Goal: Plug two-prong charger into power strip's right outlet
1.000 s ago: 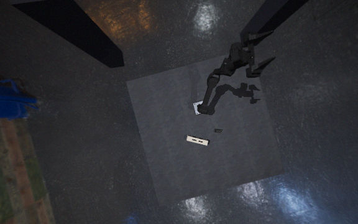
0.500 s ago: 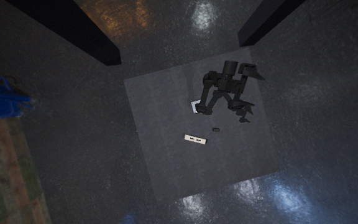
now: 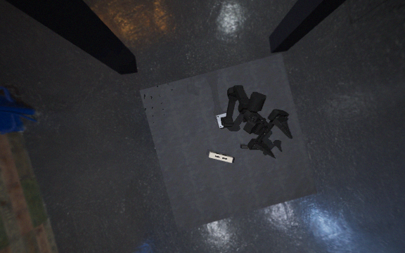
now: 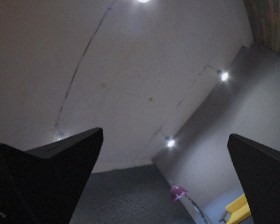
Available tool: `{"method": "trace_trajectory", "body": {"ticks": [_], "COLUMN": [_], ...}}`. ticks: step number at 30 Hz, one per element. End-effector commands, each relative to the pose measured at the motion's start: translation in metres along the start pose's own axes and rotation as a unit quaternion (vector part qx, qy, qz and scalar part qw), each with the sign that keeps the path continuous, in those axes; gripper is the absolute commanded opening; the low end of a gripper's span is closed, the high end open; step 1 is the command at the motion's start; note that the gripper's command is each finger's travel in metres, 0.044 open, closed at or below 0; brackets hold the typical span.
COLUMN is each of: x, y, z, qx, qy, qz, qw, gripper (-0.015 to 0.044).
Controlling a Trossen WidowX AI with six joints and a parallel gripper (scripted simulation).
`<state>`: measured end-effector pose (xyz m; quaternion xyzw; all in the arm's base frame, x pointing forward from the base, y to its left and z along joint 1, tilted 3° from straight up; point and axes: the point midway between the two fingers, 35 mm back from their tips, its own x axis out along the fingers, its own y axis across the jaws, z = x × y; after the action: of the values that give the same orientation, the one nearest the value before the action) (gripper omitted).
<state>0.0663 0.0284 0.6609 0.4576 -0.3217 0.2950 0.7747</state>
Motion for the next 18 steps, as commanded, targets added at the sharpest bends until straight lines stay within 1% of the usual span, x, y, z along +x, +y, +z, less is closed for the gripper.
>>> {"method": "trace_trajectory", "body": {"ticks": [1,9,18], "x": [0.008,0.024,0.028], "y": [-0.025,-0.093,-0.171], "z": [-0.009,-0.035,-0.081], "qx": [-0.017,-0.064,-0.121], "qy": [0.020,0.076,0.167], "qz": [-0.026,-0.109,-0.191], "qw": [0.999,0.989,0.960], "gripper": [0.0440,0.0440,0.0440]}}
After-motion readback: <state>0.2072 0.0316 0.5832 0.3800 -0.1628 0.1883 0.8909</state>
